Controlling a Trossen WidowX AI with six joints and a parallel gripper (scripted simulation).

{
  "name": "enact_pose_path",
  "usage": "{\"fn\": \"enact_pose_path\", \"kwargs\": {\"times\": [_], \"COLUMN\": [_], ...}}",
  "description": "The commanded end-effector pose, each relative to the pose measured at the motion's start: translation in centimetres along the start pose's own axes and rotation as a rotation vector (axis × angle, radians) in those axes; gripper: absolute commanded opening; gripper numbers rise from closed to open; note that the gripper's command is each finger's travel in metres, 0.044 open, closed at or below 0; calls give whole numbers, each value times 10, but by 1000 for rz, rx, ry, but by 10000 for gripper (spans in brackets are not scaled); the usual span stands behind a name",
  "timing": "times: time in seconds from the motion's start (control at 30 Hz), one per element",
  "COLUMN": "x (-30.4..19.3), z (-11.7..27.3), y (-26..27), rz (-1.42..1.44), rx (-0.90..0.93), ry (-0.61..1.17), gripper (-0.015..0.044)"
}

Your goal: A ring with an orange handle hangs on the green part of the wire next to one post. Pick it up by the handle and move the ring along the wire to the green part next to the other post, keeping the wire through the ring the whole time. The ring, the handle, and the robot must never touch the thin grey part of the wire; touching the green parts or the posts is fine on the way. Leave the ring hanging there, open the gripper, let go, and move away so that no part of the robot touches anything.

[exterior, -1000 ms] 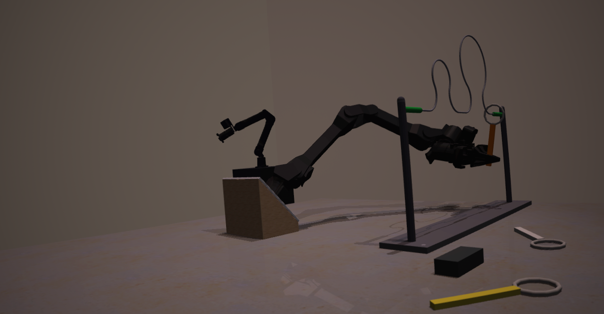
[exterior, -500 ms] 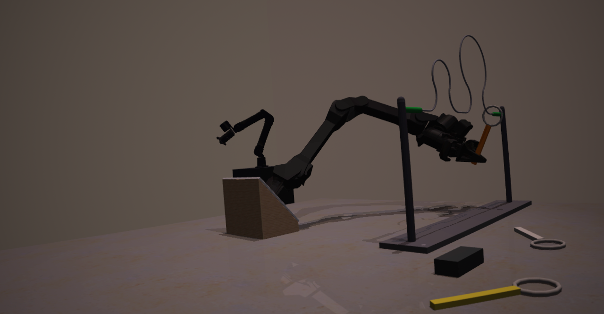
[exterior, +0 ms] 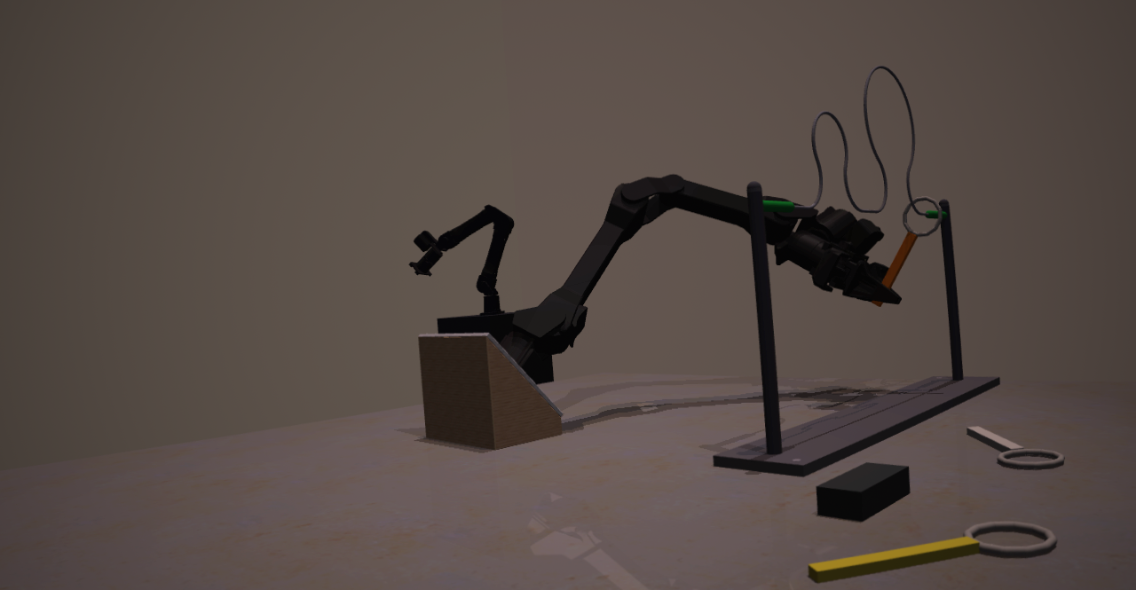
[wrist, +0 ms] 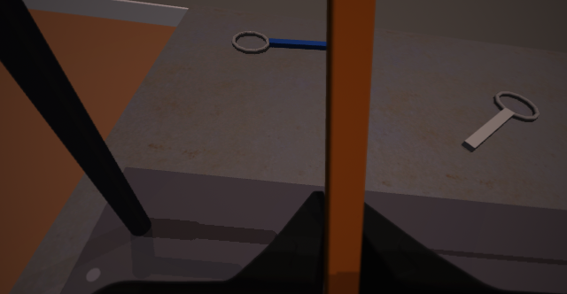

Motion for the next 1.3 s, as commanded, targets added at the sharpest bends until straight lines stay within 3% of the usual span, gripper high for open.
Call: {"fn": "enact_pose_path", "kwargs": {"times": [0.0,1.27], "x": [2,38], "z": [2,21], "y": [-9,-86], "rz": [52,804], "rx": [-33,-458], "ry": [-8,-28], "gripper": [-150,-150]}}
Point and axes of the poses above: the point midway between the two fingers, 35 mm back from their tips, its own z axis back along the fingers, its own y axis across the jaws, x = y × z, the point moved 9 cm from there along z, back along the fingers, and after that the axes turned 2 degrees about -z, right-handed, at the moved point
